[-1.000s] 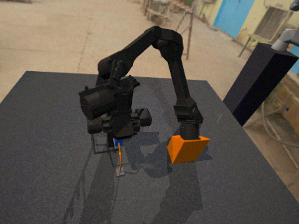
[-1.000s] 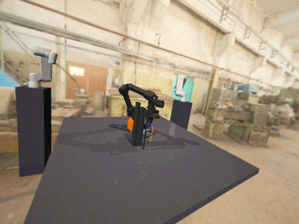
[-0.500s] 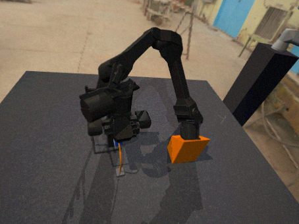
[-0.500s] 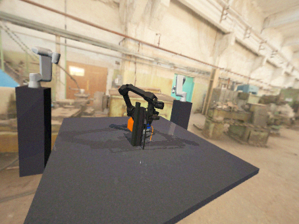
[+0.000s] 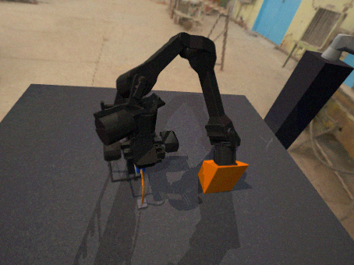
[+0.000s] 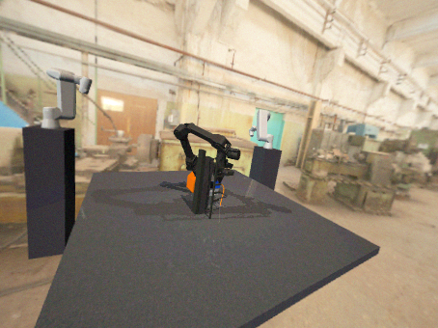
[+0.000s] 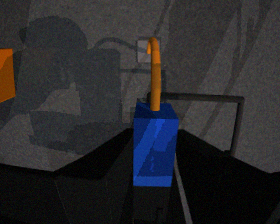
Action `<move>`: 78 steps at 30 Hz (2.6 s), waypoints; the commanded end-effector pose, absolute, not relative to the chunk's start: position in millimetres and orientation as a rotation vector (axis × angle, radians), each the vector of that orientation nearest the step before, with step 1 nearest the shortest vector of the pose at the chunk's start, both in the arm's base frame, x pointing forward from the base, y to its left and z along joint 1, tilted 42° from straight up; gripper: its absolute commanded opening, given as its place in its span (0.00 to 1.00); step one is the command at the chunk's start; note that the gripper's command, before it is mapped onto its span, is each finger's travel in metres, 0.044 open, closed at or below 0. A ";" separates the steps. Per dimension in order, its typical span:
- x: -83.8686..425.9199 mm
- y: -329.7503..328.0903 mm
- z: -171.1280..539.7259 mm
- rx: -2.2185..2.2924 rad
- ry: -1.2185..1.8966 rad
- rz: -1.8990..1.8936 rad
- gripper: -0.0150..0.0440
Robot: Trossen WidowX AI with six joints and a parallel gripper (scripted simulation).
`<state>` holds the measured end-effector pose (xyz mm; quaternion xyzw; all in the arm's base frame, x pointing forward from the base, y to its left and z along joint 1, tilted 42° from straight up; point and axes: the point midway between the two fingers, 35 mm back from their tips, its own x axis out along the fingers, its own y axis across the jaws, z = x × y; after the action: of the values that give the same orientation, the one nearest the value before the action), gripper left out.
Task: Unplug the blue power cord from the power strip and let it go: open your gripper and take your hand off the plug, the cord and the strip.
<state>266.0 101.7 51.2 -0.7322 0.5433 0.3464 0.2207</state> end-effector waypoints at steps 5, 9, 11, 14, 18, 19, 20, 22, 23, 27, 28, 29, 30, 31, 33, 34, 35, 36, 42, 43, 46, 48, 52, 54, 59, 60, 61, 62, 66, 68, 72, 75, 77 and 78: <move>263.4 111.9 42.9 -2.021 1.498 0.966 0.25; 262.0 116.8 38.7 -2.021 1.498 0.967 0.25; 261.2 119.2 36.6 -2.021 1.498 0.967 0.25; 260.0 122.9 33.5 -2.021 1.498 0.968 0.25; 258.1 127.9 29.6 -2.021 1.498 0.969 0.25; 257.6 129.2 28.6 -2.021 1.498 0.969 0.25; 257.0 130.4 27.6 -2.021 1.498 0.969 0.25; 255.8 133.0 25.8 -2.021 1.498 0.970 0.25; 255.3 134.2 24.9 -2.021 1.498 0.970 0.25; 254.7 132.0 25.6 -2.027 1.499 0.974 0.34; 254.7 132.0 25.6 -2.027 1.499 0.974 0.39; 254.7 132.0 25.6 -2.027 1.499 0.974 0.43; 254.7 132.0 25.6 -2.027 1.499 0.974 0.48; 254.7 132.0 25.6 -2.027 1.499 0.974 0.52; 254.7 132.0 25.6 -2.027 1.499 0.974 0.53; 254.7 132.0 25.6 -2.027 1.499 0.974 0.53; 254.7 132.0 25.6 -2.027 1.499 0.974 0.53; 254.7 132.0 25.6 -2.027 1.499 0.974 0.53; 253.9 135.9 29.4 -2.026 1.502 0.970 0.53; 253.6 137.1 30.6 -2.025 1.503 0.968 0.53; 253.6 137.3 31.2 -2.025 1.503 0.968 0.53; 254.0 136.4 32.1 -2.025 1.503 0.968 0.53; 255.4 132.7 35.7 -2.025 1.503 0.968 0.53; 256.3 130.4 37.9 -2.025 1.503 0.968 0.53; 258.2 124.6 43.3 -2.026 1.503 0.968 0.53; 258.6 123.4 44.4 -2.026 1.503 0.968 0.53; 258.9 122.2 45.5 -2.026 1.503 0.968 0.53; 259.3 121.0 46.5 -2.026 1.503 0.967 0.53; 260.6 116.3 50.8 -2.026 1.504 0.967 0.53; 261.2 113.9 53.0 -2.026 1.504 0.967 0.53; 262.2 109.8 56.5 -2.027 1.505 0.966 0.53; 262.2 109.5 56.5 -2.027 1.505 0.966 0.53; 262.5 108.8 55.6 -2.027 1.505 0.966 0.53; 262.6 108.2 54.9 -2.027 1.505 0.966 0.53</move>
<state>262.6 111.2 56.2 -0.7314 0.5426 0.3489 0.2209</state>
